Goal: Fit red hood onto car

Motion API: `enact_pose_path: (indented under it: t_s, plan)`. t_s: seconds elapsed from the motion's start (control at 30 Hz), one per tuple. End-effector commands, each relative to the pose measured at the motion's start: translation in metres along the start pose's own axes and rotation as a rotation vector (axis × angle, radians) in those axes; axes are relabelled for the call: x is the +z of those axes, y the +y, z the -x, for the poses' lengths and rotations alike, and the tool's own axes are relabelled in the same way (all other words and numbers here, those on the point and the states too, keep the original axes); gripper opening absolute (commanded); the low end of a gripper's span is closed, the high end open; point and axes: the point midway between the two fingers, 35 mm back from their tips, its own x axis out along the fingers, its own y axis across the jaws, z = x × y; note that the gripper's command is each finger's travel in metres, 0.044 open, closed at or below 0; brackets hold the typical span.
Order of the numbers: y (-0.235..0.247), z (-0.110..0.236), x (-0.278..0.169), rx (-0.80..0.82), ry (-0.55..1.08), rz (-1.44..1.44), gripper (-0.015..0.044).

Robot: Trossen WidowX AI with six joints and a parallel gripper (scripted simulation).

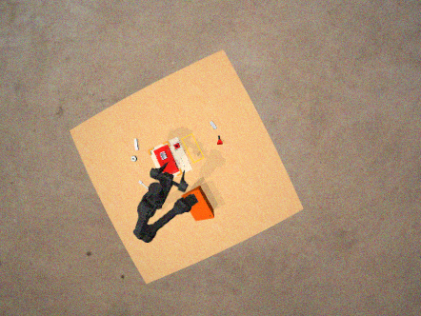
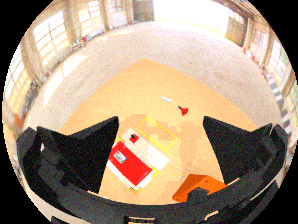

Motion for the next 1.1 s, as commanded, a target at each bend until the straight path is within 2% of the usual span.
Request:
enact_pose_path:
  t_s: [0.0,0.2,0.4,0.53,1.07]
  plan:
    - [0.031,-0.051,-0.046,0.039,0.257,-0.148,0.044]
    - [0.062,-0.096,-0.121,-0.036,0.58,-0.341,0.044]
    - [0.075,-0.12,-0.207,-0.257,0.856,-0.53,0.044]
    - [0.079,-0.117,-0.231,-0.325,0.907,-0.57,0.044]
    - [0.08,-0.118,-0.233,-0.325,0.906,-0.57,0.044]
